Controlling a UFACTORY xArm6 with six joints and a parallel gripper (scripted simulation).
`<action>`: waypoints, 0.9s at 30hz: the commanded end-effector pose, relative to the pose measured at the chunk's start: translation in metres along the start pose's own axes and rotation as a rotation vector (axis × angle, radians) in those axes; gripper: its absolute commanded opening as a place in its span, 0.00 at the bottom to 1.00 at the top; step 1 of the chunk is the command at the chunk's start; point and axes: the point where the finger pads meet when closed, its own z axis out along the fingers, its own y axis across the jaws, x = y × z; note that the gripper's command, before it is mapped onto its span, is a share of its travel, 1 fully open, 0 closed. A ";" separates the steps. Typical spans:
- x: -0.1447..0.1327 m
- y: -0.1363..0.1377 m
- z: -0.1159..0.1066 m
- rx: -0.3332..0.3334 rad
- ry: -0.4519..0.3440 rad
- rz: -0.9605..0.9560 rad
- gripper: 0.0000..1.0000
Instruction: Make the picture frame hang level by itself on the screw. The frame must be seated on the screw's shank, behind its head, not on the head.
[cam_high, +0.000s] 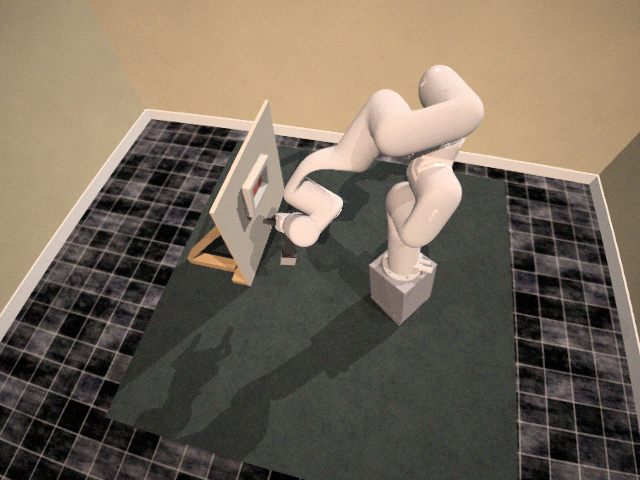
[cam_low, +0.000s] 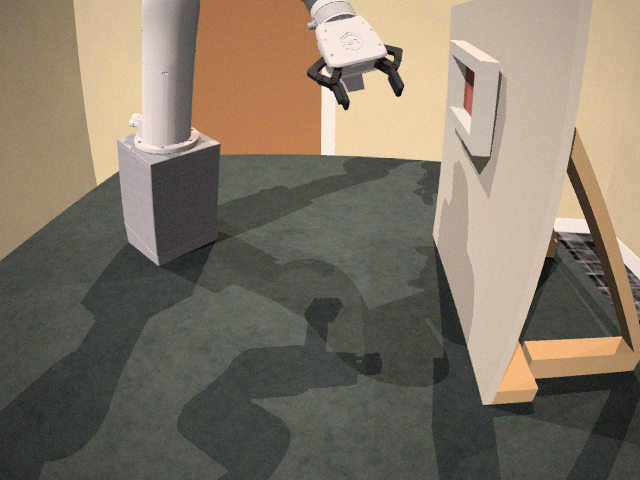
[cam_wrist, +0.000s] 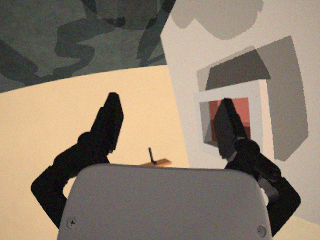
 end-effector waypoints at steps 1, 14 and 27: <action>-0.003 0.001 0.001 -0.006 -0.010 -0.010 1.00; -0.006 0.001 0.003 -0.009 -0.018 -0.020 1.00; -0.028 0.002 0.016 -0.034 -0.095 -0.110 1.00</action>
